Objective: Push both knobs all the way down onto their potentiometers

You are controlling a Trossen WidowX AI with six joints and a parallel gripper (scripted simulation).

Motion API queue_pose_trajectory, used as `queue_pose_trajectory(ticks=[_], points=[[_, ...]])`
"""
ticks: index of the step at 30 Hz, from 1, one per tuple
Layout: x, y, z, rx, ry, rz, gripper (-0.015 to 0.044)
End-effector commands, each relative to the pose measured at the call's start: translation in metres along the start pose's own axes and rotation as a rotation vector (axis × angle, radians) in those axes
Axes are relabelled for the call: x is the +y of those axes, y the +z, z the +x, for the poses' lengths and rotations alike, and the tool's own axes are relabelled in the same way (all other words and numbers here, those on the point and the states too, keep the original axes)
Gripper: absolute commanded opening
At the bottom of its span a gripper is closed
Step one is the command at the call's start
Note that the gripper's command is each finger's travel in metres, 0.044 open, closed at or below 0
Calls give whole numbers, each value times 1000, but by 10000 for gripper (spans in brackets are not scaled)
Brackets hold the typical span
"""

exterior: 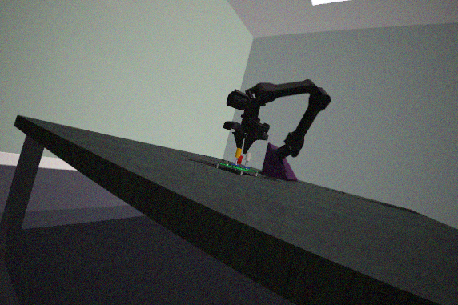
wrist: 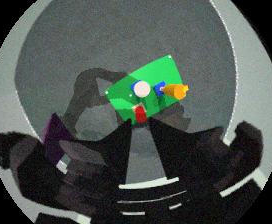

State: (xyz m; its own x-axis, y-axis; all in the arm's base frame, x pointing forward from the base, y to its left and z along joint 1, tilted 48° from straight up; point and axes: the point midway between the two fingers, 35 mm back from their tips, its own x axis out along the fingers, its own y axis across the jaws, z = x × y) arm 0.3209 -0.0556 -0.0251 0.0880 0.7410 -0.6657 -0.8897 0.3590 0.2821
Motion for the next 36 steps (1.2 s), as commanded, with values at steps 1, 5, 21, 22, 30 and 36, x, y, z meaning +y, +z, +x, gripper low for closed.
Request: queue_pose_trajectory(ticks=[1, 5, 21, 22, 30, 36], points=[[0, 0, 0, 0, 0, 1, 210], [-11, 0, -10, -13, -59, 40, 105], [-27, 13, -28, -21, -48, 568, 0], [-28, 14, -29, -21, -47, 603, 0], [-34, 22, -37, -20, -35, 877, 0], [-39, 27, -43, -17, -28, 1083, 0]])
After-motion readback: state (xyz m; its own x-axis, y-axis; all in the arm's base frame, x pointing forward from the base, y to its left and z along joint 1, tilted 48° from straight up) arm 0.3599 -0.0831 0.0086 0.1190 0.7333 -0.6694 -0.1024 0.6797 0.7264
